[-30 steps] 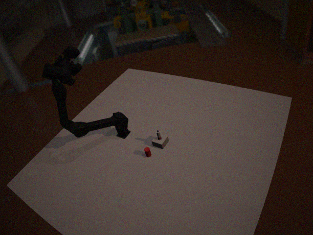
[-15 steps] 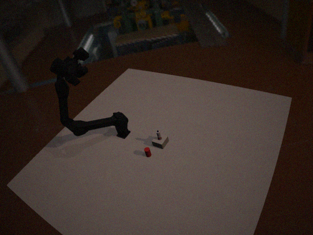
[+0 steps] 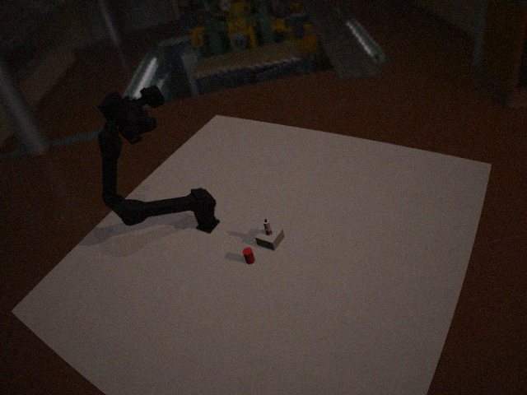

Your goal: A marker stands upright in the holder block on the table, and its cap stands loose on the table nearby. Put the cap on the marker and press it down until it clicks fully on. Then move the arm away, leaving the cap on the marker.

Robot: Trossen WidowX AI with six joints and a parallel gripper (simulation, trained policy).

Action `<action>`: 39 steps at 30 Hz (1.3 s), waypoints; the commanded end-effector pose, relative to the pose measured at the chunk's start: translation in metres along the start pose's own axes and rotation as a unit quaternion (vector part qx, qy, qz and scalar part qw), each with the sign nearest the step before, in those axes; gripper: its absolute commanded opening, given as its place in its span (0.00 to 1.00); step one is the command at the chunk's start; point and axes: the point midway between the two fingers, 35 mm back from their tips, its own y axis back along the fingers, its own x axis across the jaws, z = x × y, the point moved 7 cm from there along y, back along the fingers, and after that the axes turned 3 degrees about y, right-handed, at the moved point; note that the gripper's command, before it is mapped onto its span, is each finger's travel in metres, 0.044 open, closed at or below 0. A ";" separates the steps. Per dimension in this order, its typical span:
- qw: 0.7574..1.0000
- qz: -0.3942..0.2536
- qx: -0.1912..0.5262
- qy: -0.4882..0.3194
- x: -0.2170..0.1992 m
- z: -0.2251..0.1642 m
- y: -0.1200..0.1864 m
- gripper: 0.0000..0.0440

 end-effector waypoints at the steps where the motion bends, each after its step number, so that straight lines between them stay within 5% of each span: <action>1: 0.999 0.006 -0.017 -0.030 0.007 0.009 -0.005 0.69; 39: 0.947 0.107 -0.131 -0.273 0.066 0.074 -0.028 0.72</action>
